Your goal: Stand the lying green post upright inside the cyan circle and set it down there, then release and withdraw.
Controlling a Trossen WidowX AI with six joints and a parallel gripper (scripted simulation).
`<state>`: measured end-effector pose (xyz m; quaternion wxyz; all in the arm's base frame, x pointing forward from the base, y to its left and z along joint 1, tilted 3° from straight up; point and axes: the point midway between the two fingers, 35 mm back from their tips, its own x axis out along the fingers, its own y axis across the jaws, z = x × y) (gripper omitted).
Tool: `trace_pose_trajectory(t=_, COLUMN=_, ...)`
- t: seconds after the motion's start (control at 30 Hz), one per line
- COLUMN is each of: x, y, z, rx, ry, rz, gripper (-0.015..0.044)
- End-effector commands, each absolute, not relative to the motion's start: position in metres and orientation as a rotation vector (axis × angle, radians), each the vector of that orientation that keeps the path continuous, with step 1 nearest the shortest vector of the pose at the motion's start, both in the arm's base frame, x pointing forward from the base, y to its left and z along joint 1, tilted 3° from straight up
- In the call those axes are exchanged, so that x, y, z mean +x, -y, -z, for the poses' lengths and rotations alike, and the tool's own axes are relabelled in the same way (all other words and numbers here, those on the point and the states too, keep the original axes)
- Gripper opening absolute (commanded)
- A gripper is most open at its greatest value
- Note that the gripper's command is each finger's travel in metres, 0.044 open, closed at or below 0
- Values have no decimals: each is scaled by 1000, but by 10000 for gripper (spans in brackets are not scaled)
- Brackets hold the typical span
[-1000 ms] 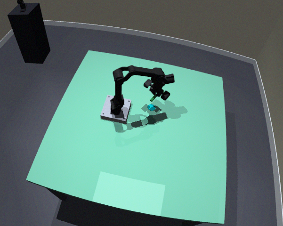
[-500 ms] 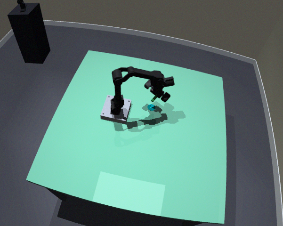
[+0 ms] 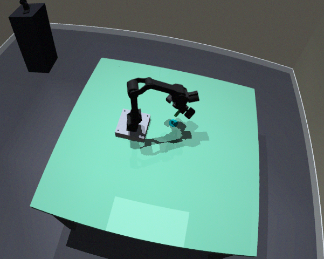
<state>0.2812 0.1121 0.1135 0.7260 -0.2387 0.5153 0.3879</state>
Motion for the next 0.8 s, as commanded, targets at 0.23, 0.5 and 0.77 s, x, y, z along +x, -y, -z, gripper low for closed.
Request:
trace_pose_trajectory(t=0.23, x=284, y=-112, z=-112, rx=-474, ry=-1066, rz=-872, gripper=23)
trace_pose_trajectory(t=0.5, x=287, y=-111, z=-111, rx=-435, ry=-1017, rz=-881, gripper=23)
trace_pose_trajectory(t=0.77, x=290, y=-110, z=-110, rx=-399, ry=-967, rz=-890, gripper=23)
